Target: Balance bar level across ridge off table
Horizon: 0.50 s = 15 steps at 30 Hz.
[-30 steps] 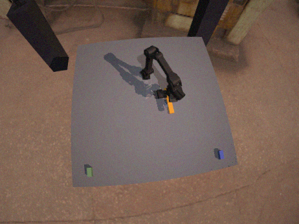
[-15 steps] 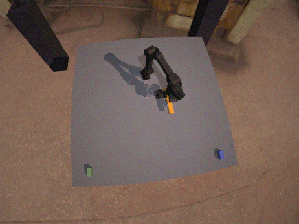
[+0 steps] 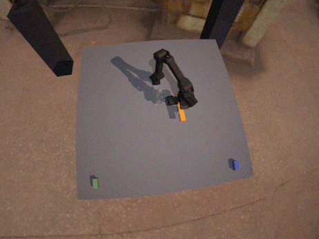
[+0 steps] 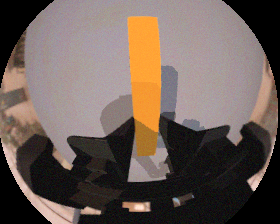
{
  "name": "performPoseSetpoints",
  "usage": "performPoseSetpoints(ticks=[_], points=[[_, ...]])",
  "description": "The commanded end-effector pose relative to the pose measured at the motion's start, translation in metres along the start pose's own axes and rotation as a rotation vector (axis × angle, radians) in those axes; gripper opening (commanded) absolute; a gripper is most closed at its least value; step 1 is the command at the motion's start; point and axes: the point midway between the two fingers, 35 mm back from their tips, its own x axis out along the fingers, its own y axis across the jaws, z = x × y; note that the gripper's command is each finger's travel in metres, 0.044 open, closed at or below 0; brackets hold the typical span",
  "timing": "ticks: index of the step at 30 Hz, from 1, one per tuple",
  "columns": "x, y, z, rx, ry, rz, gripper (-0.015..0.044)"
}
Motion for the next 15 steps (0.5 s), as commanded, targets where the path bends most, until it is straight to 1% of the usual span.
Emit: performPoseSetpoints(ticks=[1,15], points=[[0.0015,0.0001,0.0003,0.000,0.002,-0.001,0.0000],[0.0027,0.0001,0.0003,0.000,0.002,-0.001,0.0000]])
